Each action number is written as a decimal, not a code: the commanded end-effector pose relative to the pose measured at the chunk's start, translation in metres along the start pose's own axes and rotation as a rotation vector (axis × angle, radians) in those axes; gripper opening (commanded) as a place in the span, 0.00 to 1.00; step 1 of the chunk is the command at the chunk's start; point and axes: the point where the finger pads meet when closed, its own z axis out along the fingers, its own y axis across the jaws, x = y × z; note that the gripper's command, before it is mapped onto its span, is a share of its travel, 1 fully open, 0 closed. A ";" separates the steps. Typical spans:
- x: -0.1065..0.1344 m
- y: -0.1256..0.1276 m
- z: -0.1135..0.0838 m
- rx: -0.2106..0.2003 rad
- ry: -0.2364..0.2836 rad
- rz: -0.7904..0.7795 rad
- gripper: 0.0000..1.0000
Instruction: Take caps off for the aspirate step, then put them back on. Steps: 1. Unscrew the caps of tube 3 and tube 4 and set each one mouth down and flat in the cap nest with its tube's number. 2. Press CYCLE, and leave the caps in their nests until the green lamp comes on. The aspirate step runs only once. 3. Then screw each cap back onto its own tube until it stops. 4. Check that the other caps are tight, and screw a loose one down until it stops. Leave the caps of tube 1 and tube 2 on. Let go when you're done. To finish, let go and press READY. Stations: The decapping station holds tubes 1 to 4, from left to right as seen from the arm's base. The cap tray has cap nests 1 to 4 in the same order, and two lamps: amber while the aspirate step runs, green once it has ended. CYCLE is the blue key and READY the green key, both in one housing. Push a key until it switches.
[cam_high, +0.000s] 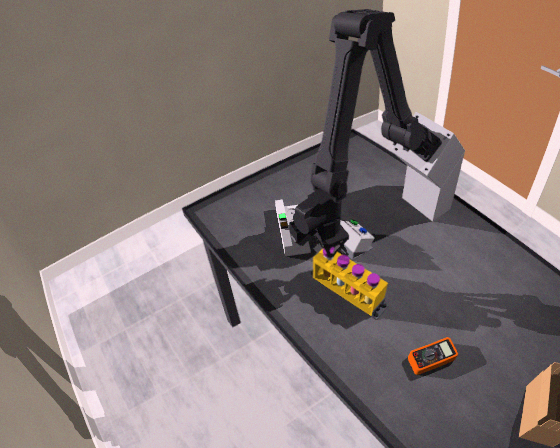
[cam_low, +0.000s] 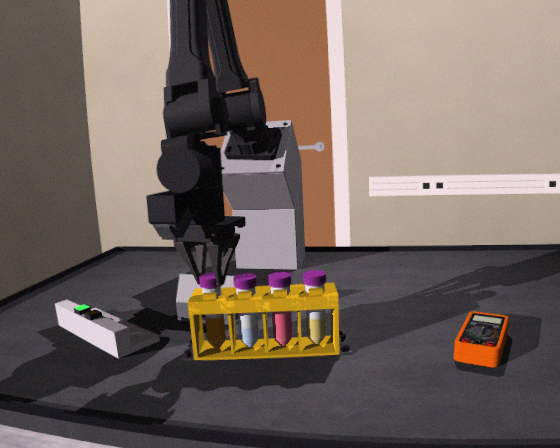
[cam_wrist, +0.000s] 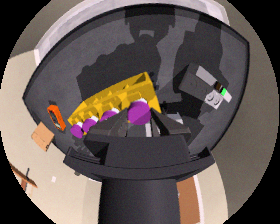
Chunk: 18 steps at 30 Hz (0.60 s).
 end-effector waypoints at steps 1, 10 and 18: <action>-0.015 0.010 0.002 -0.023 -0.021 0.274 0.00; -0.015 0.009 0.002 -0.026 -0.016 0.624 0.00; -0.015 0.009 0.003 -0.029 -0.012 0.975 0.00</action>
